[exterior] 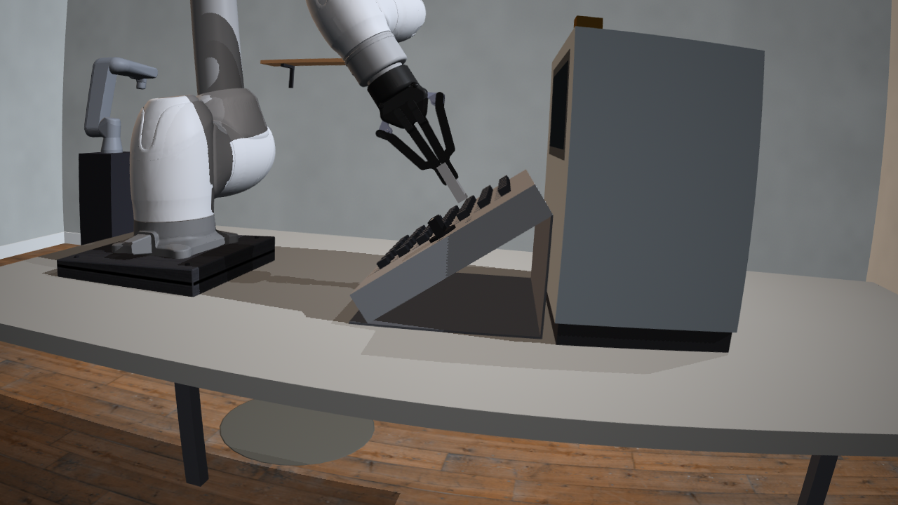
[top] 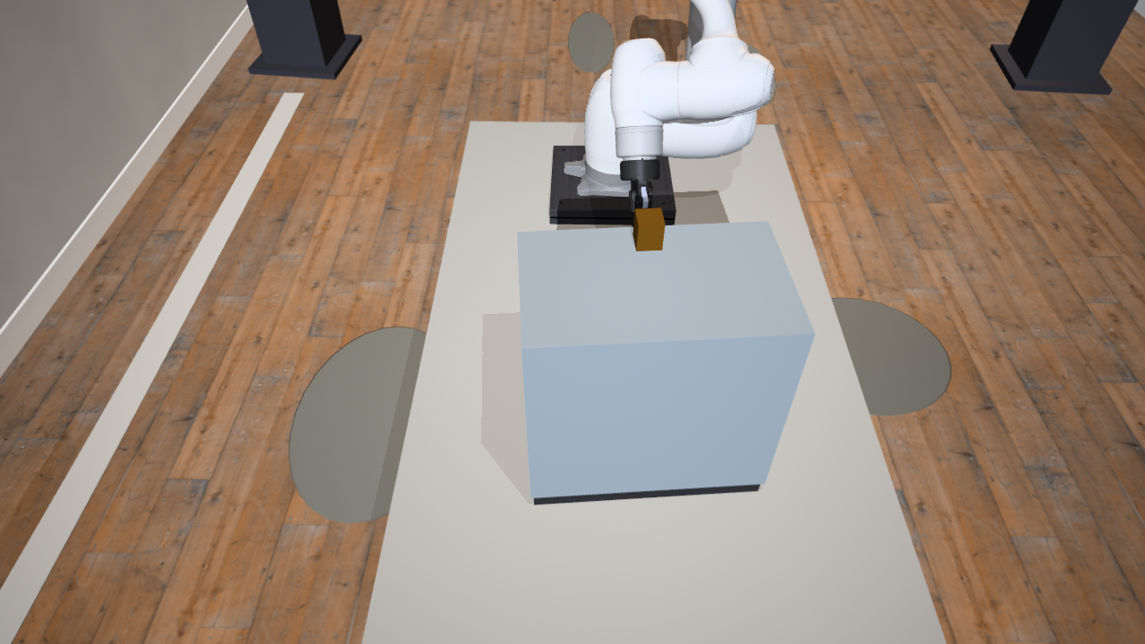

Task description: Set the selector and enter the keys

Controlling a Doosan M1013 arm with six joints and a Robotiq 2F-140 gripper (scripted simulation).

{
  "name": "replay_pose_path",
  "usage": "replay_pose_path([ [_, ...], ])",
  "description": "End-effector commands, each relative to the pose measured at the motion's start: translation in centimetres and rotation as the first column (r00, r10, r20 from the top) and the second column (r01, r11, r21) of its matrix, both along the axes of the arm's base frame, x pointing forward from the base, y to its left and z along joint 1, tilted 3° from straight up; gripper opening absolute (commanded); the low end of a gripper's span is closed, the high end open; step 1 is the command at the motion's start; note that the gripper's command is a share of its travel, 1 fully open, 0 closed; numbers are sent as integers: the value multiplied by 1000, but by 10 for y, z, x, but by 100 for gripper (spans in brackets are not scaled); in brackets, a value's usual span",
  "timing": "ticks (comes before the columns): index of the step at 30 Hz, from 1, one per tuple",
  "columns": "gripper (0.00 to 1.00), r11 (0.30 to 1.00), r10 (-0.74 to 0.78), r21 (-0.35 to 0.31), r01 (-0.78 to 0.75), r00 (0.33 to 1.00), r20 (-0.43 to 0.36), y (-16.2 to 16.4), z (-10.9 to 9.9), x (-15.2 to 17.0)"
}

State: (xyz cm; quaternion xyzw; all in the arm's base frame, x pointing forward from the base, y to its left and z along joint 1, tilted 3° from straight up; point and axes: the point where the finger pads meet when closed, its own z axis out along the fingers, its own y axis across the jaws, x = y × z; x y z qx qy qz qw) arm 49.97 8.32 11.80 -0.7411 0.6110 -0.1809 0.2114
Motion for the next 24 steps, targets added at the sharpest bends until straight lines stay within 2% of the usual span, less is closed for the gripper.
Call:
replay_pose_path([
  [1,0,1000,0,0,0,1000,0,0,0,0],
  [24,0,1000,0,0,0,1000,0,1,-8,5],
])
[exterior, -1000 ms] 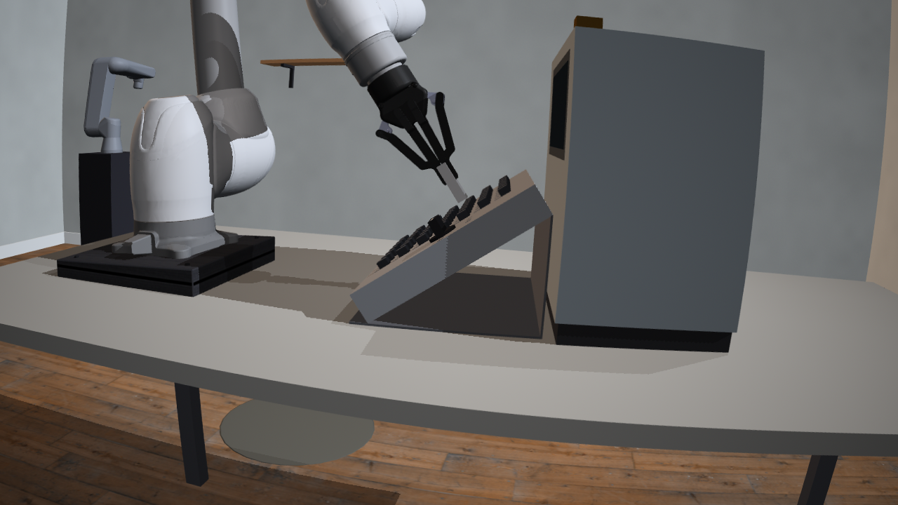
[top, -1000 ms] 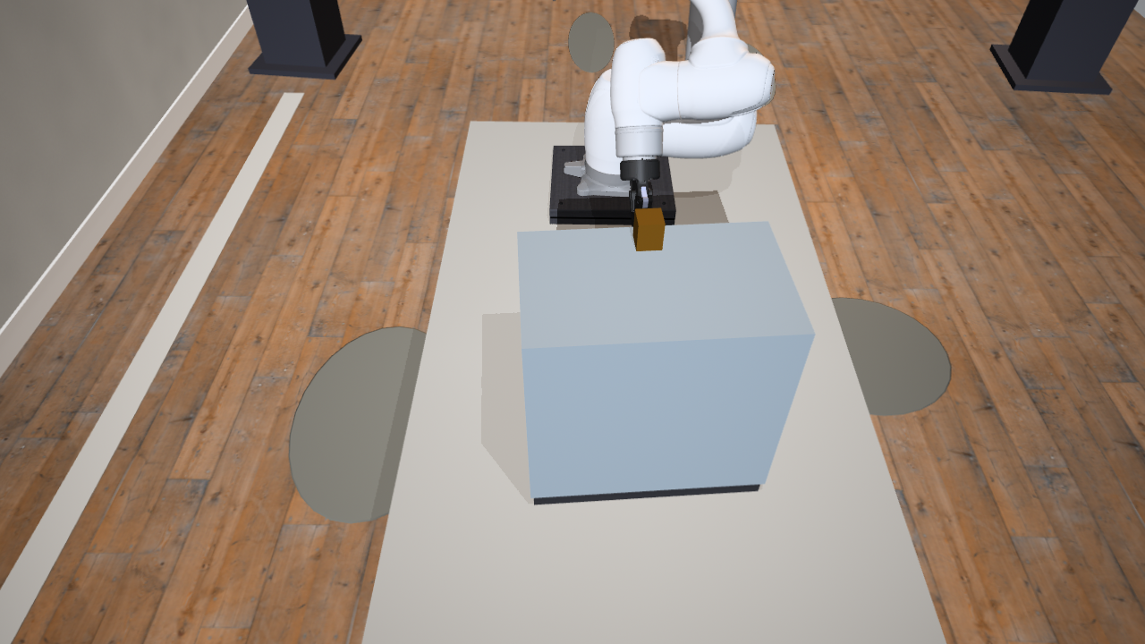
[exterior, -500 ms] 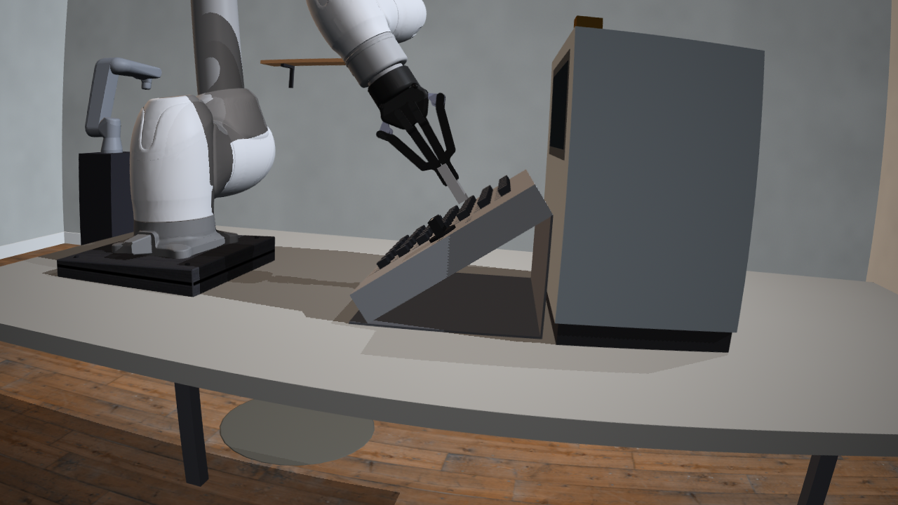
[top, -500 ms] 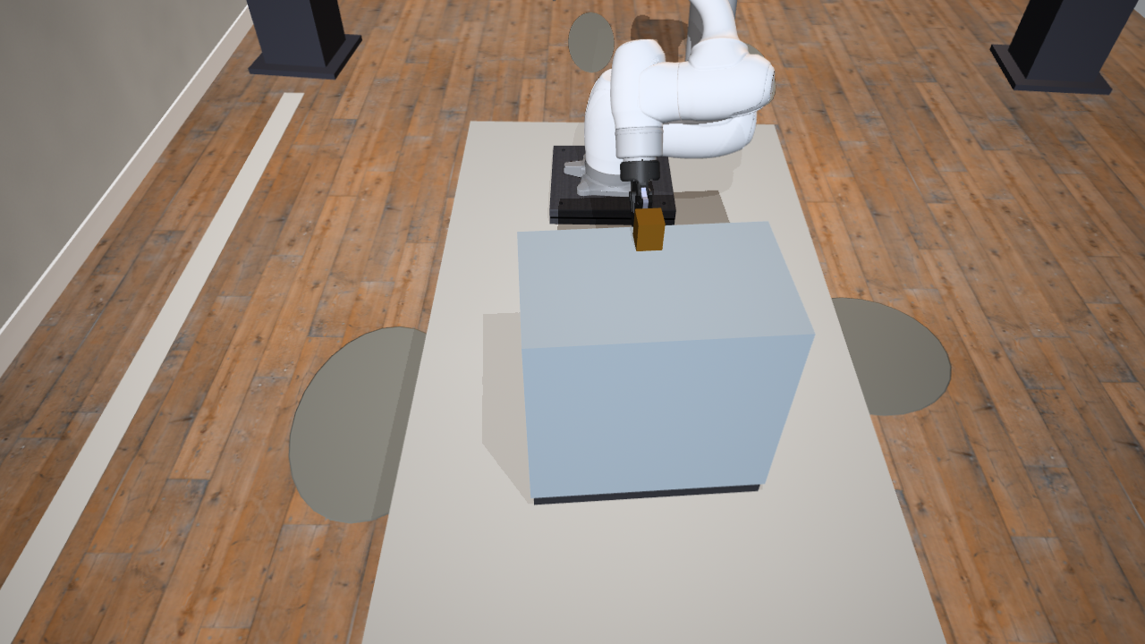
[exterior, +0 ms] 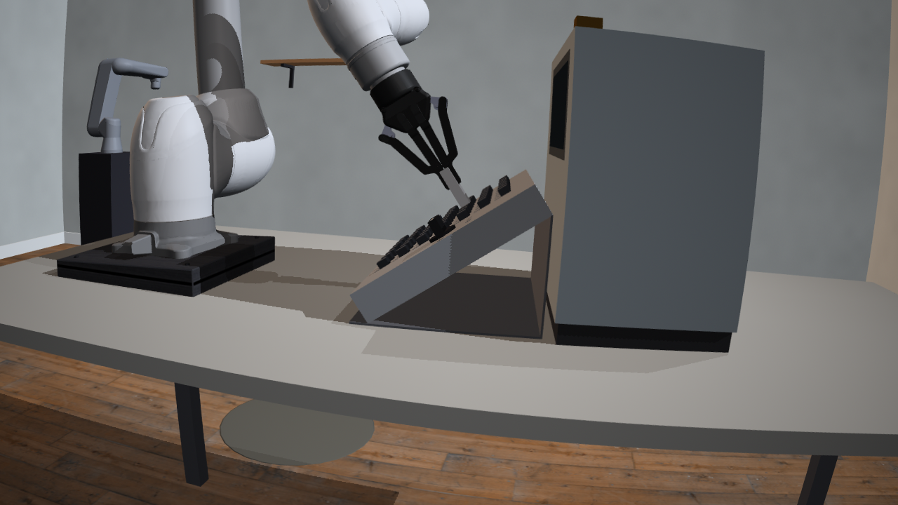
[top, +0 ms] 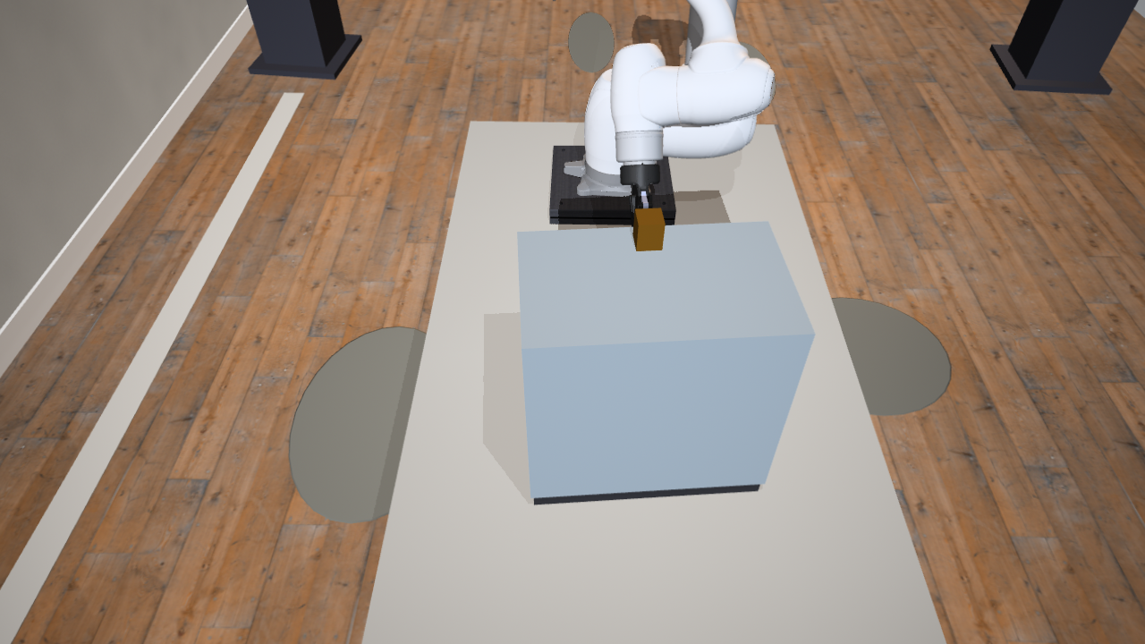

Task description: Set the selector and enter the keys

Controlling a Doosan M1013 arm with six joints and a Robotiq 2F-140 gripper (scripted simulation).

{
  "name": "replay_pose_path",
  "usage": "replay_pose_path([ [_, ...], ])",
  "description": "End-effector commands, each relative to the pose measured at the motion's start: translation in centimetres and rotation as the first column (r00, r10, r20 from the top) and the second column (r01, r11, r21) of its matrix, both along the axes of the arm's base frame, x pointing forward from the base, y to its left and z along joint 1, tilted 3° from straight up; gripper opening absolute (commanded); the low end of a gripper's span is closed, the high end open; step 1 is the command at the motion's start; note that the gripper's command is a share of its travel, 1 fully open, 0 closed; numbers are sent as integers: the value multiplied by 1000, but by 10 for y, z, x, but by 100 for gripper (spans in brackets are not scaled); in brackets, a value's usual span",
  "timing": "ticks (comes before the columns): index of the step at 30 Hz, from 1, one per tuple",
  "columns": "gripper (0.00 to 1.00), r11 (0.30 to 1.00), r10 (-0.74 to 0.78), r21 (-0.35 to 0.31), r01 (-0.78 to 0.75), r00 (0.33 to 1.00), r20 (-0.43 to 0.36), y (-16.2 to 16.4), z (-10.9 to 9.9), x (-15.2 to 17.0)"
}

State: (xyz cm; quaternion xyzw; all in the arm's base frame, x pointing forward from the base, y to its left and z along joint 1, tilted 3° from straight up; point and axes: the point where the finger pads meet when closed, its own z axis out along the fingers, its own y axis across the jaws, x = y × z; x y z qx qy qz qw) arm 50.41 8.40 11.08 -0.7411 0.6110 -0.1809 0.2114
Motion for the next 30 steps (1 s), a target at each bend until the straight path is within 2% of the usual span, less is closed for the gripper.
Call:
replay_pose_path([
  [1,0,1000,0,0,0,1000,0,0,-2,1],
  [30,0,1000,0,0,0,1000,0,1,-5,3],
])
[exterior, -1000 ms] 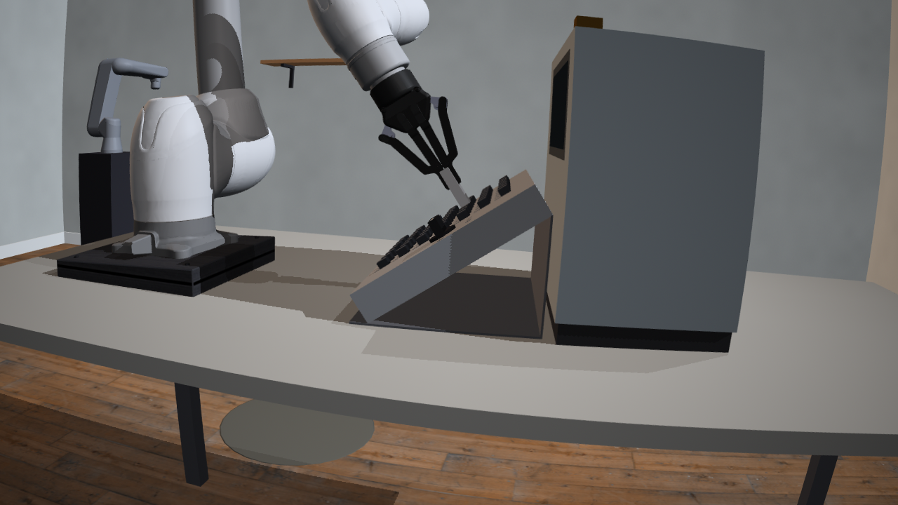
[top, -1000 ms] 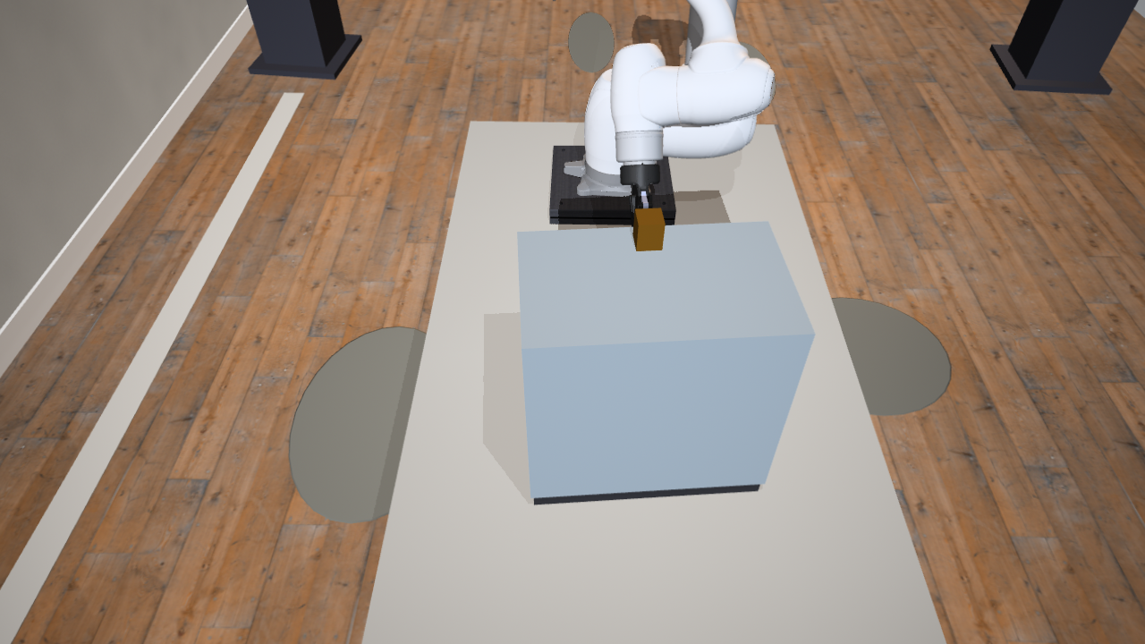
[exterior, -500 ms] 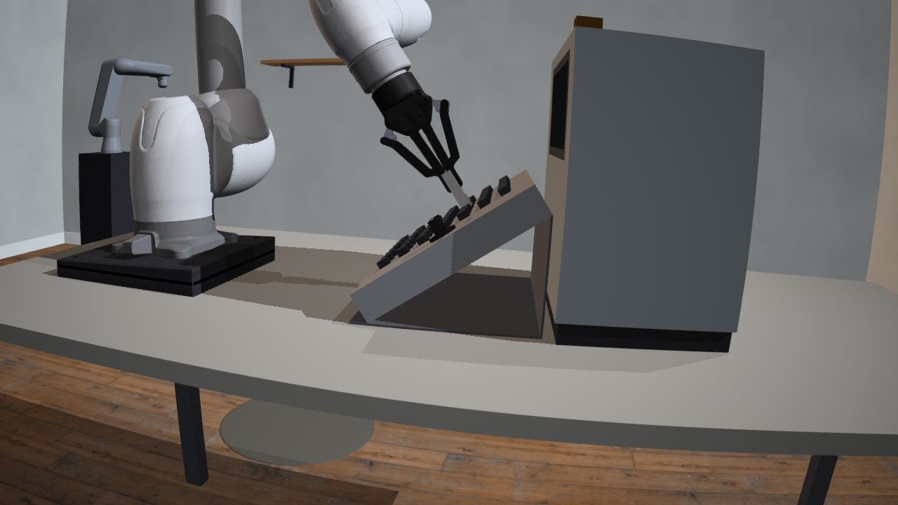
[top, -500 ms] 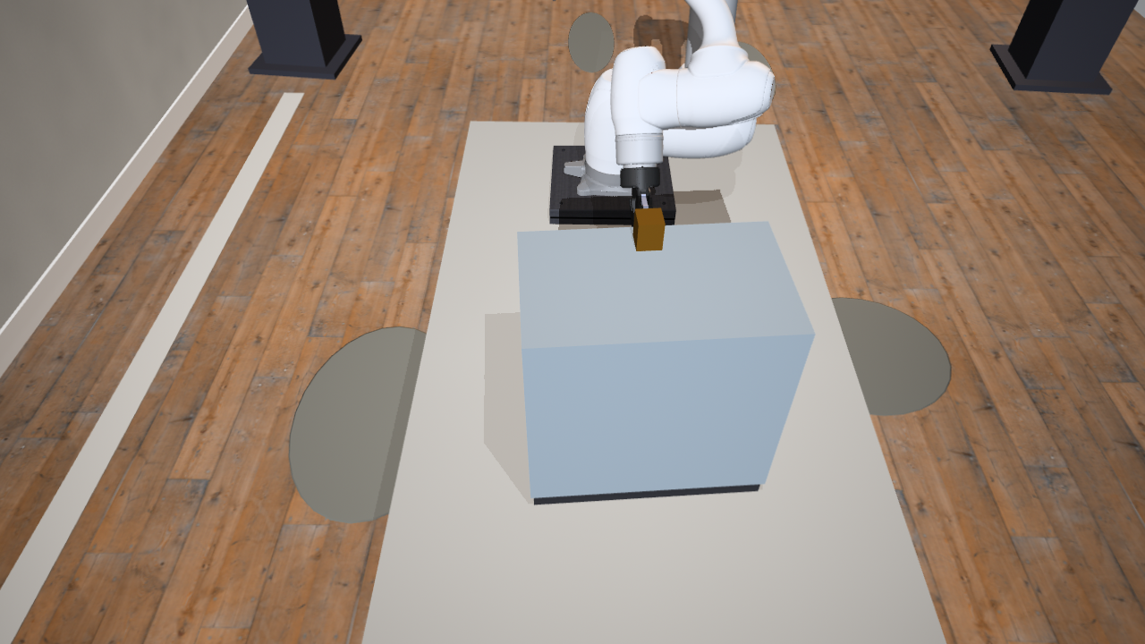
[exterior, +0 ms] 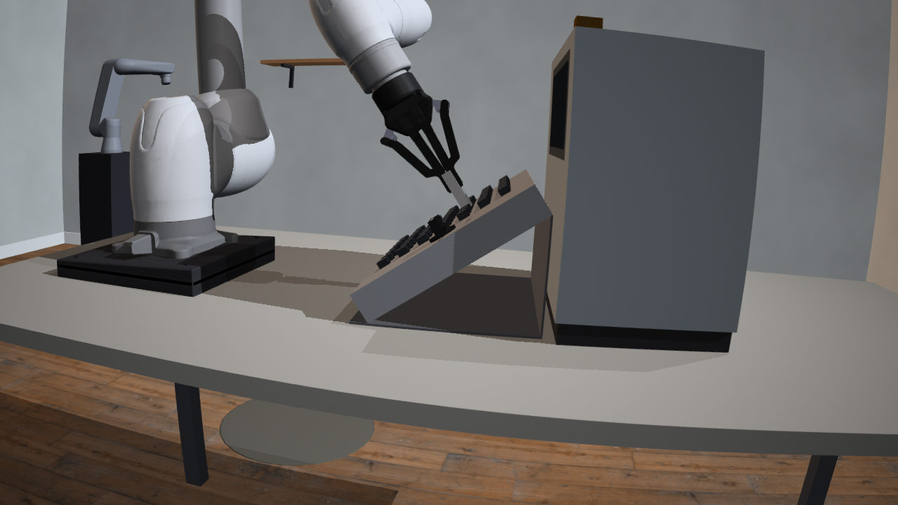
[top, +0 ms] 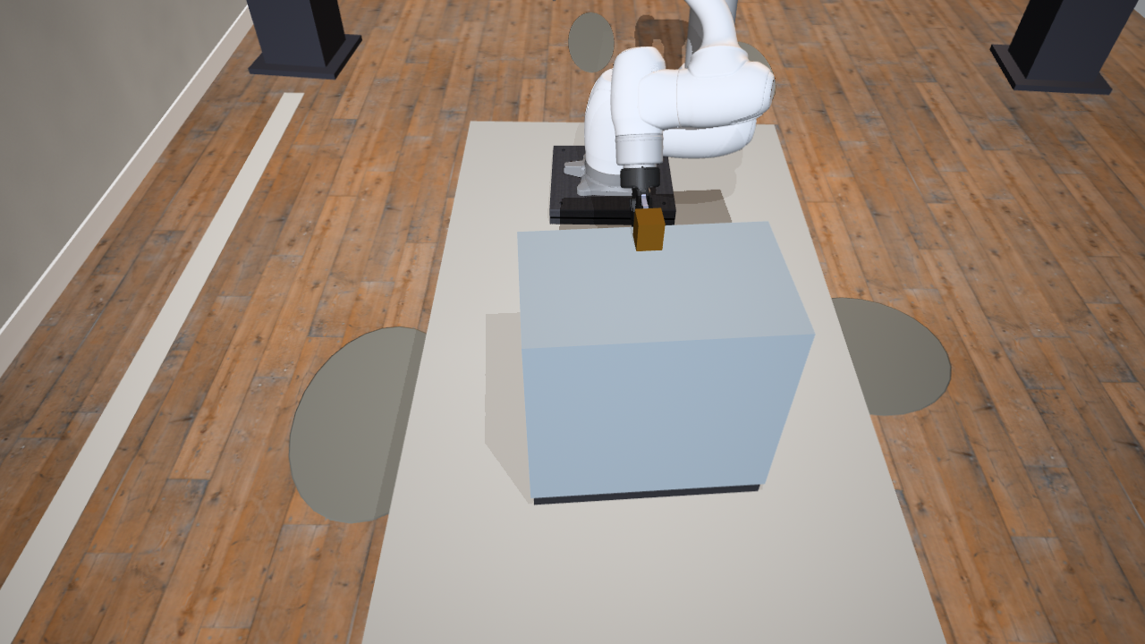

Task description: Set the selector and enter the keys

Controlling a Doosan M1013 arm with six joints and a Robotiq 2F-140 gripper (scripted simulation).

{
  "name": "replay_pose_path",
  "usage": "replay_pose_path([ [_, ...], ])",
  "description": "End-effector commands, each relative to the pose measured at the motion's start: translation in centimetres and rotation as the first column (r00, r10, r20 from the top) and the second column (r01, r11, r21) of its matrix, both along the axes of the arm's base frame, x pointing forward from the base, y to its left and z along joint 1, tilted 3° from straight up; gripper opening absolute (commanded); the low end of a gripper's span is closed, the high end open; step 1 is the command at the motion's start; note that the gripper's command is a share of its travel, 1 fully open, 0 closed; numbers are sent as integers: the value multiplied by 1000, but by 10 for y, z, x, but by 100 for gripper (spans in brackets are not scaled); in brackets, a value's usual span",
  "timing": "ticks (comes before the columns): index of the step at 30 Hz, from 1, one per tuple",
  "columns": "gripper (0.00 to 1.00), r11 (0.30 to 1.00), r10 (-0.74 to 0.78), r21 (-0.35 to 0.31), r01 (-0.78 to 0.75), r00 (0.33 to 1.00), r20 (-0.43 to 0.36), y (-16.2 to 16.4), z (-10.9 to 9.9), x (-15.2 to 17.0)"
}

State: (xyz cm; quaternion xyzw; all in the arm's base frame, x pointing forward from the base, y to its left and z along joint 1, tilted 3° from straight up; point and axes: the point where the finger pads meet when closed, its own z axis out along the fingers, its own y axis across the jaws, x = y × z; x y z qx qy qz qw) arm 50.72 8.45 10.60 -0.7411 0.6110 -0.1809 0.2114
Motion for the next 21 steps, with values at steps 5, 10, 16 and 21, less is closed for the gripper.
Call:
replay_pose_path([
  [5,0,1000,0,0,0,1000,0,0,0,0],
  [10,0,1000,0,0,0,1000,0,0,0,0],
  [16,0,1000,0,0,0,1000,0,0,0,0],
  [21,0,1000,0,0,0,1000,0,0,3,-2],
])
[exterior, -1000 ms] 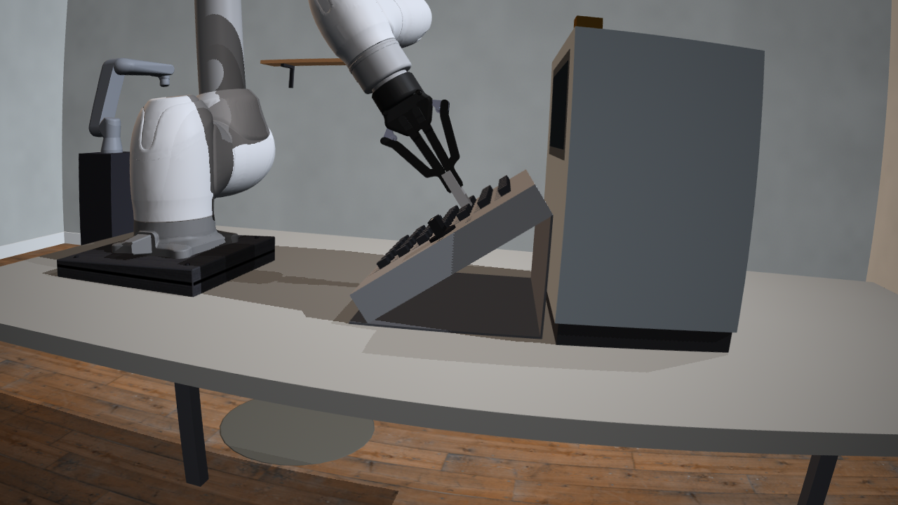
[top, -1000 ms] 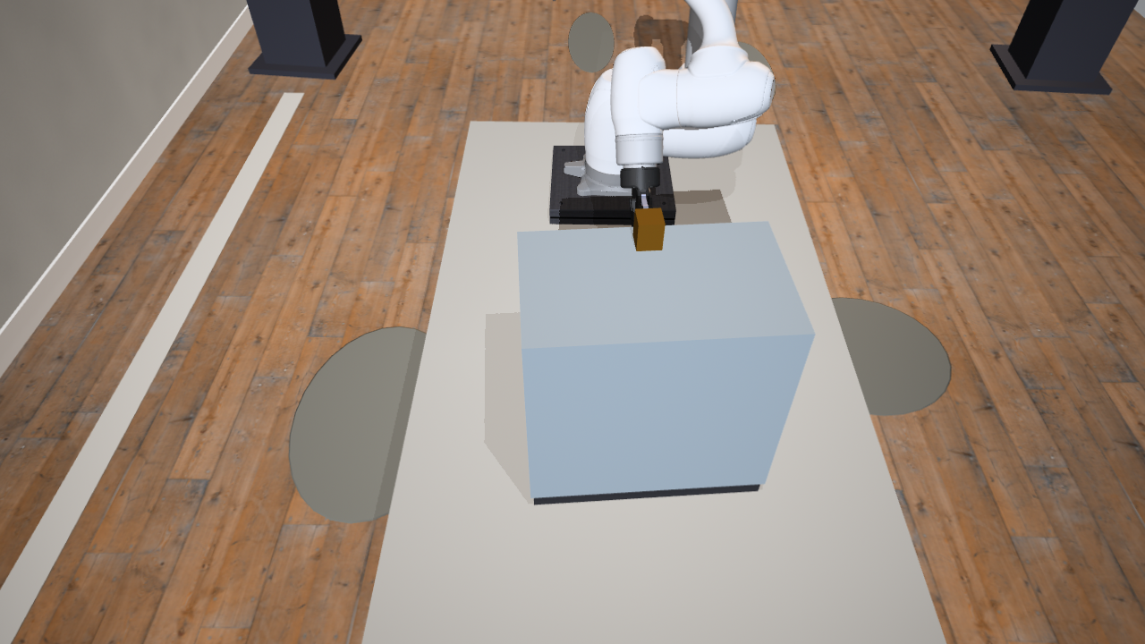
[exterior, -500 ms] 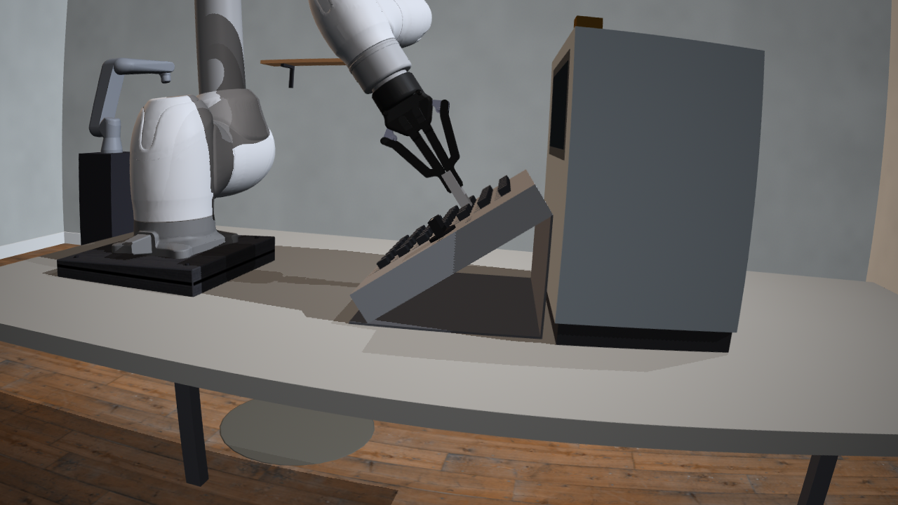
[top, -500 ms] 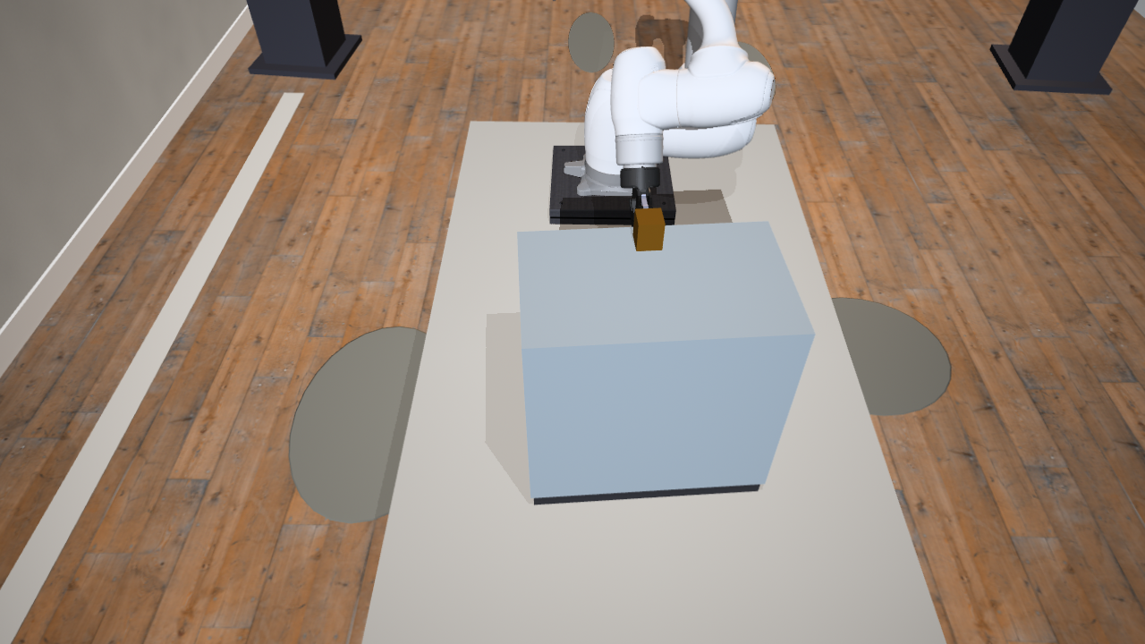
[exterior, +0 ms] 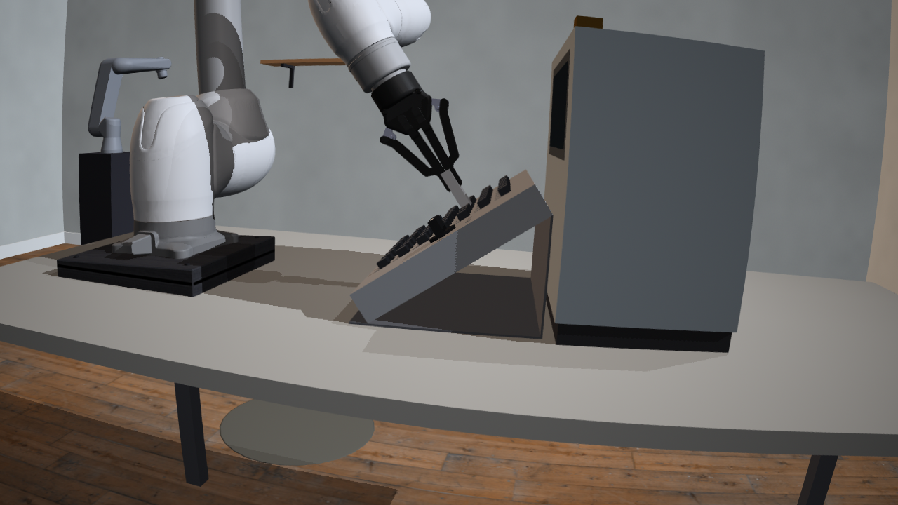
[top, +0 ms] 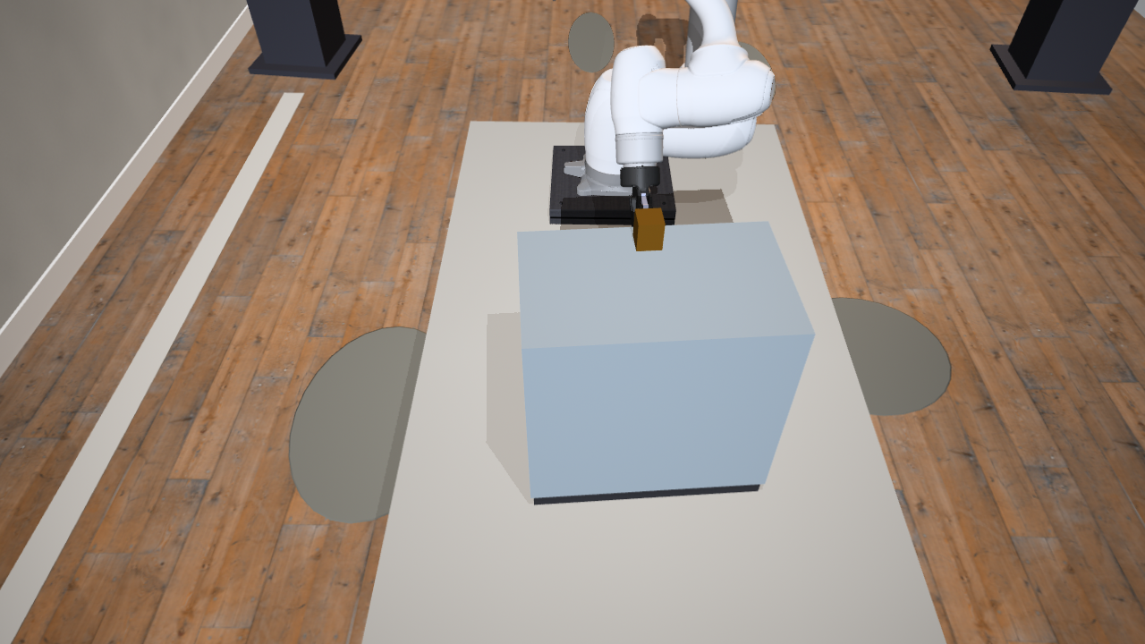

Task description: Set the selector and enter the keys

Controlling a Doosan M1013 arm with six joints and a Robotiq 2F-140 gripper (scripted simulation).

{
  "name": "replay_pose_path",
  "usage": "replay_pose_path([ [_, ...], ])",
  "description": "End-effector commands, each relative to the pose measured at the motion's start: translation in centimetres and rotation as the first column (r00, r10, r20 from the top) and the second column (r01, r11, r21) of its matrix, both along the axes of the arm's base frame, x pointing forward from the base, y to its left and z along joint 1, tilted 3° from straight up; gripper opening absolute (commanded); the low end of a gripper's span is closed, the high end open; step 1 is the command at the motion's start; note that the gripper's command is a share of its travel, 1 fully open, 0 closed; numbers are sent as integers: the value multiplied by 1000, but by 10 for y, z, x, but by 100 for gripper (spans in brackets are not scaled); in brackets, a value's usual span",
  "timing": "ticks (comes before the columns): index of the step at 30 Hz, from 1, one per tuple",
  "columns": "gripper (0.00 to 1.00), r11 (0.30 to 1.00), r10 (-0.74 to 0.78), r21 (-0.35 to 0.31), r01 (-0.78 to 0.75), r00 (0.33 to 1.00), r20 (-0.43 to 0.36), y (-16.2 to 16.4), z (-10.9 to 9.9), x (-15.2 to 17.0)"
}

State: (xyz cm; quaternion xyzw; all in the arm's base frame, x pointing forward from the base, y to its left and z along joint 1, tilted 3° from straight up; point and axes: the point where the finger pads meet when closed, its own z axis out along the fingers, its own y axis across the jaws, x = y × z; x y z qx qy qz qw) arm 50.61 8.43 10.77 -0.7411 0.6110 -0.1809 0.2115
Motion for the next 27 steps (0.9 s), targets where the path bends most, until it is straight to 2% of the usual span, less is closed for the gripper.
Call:
replay_pose_path([
  [1,0,1000,0,0,0,1000,0,0,2,-1],
  [27,0,1000,0,0,0,1000,0,-3,29,-18],
])
